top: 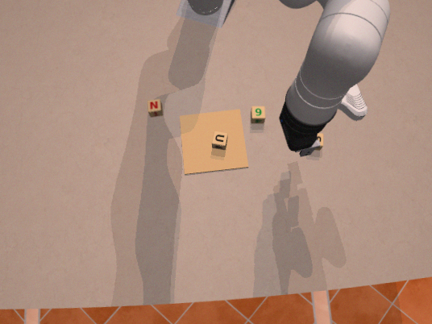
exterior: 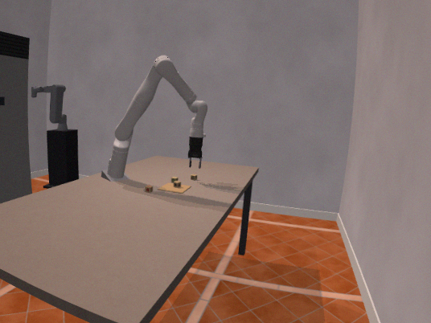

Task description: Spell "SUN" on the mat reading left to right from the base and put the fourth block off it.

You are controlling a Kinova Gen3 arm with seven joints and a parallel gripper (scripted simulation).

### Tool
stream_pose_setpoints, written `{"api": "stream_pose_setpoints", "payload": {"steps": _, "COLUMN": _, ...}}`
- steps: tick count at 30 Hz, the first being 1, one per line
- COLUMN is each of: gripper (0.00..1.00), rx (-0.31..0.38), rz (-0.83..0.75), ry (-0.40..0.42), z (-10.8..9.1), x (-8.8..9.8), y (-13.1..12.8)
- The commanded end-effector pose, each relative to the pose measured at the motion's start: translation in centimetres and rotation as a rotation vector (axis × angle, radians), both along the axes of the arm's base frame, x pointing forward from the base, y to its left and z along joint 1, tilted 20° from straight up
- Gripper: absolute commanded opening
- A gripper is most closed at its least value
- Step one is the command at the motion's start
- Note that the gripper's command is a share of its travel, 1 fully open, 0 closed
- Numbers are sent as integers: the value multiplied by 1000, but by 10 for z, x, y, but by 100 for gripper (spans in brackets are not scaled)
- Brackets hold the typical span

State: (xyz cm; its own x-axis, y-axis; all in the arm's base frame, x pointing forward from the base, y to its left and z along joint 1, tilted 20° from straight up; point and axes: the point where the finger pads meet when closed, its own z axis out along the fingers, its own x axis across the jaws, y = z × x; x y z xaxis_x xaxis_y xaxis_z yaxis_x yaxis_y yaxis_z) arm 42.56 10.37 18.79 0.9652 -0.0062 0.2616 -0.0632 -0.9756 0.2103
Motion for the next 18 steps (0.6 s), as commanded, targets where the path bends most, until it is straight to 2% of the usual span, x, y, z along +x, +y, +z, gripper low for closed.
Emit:
{"api": "stream_pose_setpoints", "payload": {"steps": 1, "gripper": 100, "rx": -1, "rz": 28, "ry": -3, "z": -3, "x": -7, "y": 11}}
{"api": "stream_pose_setpoints", "payload": {"steps": 18, "gripper": 100, "rx": 1, "rz": 50, "ry": -15, "z": -7, "x": -12, "y": 21}}
